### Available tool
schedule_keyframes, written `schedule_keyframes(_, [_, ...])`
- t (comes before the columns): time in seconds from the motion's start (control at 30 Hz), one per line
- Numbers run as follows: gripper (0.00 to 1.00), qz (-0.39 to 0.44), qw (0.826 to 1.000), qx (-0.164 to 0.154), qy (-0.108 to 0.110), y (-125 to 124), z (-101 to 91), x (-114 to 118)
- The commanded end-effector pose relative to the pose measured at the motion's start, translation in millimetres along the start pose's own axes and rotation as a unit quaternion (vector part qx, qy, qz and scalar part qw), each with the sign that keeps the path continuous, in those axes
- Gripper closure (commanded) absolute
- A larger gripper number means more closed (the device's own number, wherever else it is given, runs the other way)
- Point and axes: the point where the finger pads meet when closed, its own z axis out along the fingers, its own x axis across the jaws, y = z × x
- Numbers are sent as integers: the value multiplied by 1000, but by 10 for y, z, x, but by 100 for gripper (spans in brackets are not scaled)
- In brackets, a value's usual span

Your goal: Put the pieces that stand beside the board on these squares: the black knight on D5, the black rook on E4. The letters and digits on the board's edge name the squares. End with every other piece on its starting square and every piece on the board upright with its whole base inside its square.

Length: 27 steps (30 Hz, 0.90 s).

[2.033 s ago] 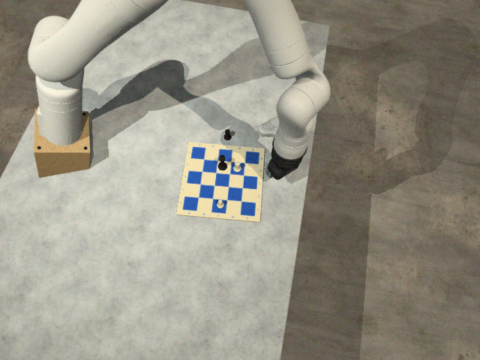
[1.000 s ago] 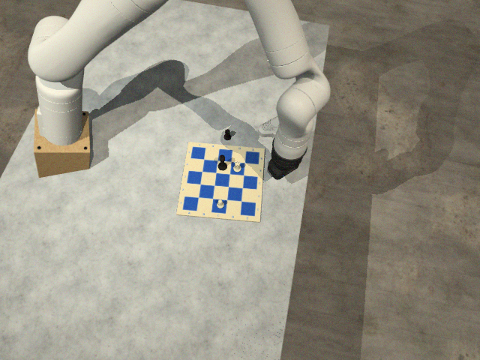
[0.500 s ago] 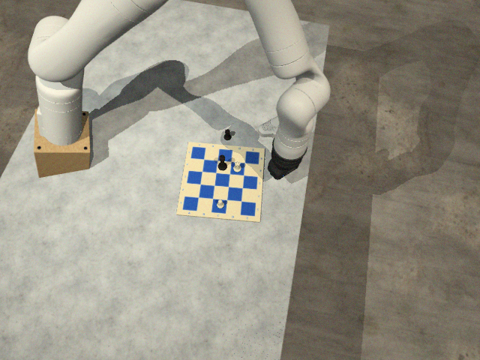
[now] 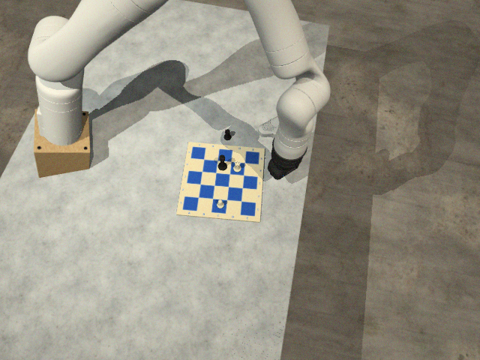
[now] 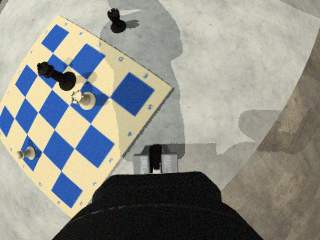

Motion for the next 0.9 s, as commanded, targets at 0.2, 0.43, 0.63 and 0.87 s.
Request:
schedule_keyframes(0.2, [100,0,1000,-1,1,6,-120,5])
schedule_keyframes(0.43, [100,0,1000,-1,1,5,-451,4])
schedule_keyframes(0.63, [100,0,1000,-1,1,5,-866,4])
schedule_keyframes(0.87, [100,0,1000,-1,1,5,-1004,3])
